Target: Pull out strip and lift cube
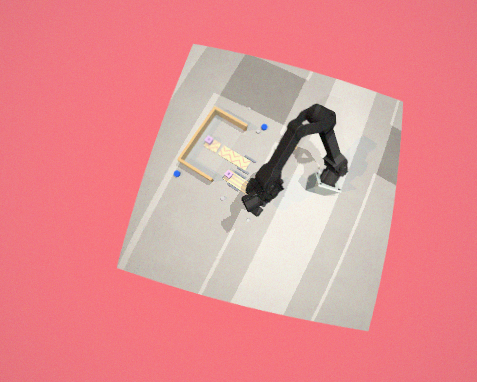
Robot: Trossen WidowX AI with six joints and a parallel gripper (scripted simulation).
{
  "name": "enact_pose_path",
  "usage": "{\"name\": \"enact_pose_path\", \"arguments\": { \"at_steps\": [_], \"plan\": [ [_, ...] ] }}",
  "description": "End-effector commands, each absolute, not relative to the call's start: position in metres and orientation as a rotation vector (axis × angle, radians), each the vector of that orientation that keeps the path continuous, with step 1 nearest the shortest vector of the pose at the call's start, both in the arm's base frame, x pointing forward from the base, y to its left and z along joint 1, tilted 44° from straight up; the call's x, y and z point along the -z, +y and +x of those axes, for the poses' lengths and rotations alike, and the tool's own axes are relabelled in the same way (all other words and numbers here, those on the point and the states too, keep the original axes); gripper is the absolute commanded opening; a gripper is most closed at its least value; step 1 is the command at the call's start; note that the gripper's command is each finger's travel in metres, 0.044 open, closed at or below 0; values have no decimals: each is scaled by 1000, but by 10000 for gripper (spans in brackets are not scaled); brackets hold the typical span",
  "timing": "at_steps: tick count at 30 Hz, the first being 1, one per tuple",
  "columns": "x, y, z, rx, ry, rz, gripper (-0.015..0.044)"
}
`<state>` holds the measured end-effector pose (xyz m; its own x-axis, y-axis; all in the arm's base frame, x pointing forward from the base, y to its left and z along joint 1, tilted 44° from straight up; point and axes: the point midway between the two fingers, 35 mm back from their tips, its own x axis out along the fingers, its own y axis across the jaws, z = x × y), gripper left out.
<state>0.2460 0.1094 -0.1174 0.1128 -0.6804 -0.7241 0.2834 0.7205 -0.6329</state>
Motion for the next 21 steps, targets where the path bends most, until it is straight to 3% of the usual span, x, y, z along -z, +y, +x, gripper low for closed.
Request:
{"name": "enact_pose_path", "arguments": {
  "at_steps": [1, 11, 21],
  "plan": [
    [111, 109, 262, 763, 1245, -335, 184],
    [99, 106, 294, 764, 1243, -336, 440],
    [88, 105, 323, 764, 1241, -335, 440]
  ]
}}
